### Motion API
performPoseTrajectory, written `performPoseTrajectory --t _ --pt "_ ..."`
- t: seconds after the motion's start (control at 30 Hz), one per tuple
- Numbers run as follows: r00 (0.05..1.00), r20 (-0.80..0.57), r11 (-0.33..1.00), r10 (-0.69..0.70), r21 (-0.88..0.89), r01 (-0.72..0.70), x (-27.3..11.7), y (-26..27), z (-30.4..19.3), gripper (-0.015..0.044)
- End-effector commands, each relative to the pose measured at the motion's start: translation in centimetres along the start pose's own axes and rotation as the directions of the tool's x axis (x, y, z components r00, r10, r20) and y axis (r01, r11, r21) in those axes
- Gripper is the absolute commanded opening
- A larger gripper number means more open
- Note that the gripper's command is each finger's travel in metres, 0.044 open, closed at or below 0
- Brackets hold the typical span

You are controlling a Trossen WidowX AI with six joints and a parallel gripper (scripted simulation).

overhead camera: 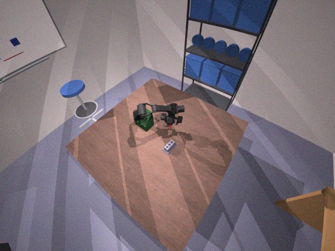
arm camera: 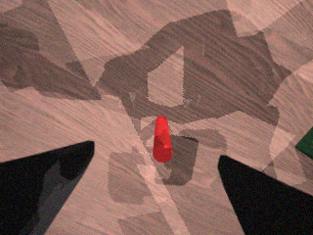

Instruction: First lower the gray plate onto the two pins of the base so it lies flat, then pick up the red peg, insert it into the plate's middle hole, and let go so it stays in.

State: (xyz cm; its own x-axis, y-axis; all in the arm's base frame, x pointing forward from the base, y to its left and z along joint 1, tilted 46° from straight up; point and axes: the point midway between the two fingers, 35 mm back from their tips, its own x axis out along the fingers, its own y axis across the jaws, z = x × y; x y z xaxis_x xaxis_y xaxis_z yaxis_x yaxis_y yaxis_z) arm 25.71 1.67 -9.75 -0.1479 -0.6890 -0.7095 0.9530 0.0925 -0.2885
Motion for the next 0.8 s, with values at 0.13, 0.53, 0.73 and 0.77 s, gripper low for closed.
performPoseTrajectory --t 0.13,0.53,0.73,0.77 --pt "1.0 0.006 1.0 -0.002 -0.008 0.002 1.4 -0.2 0.0 0.044" --pt "1.0 0.007 1.0 -0.003 -0.008 0.003 3.3 -0.3 0.1 0.044" --pt "1.0 0.008 1.0 -0.004 -0.008 0.004 3.9 -0.4 0.1 0.0414" --pt "1.0 0.008 1.0 -0.004 -0.008 0.004 3.9 -0.4 0.1 0.0387"
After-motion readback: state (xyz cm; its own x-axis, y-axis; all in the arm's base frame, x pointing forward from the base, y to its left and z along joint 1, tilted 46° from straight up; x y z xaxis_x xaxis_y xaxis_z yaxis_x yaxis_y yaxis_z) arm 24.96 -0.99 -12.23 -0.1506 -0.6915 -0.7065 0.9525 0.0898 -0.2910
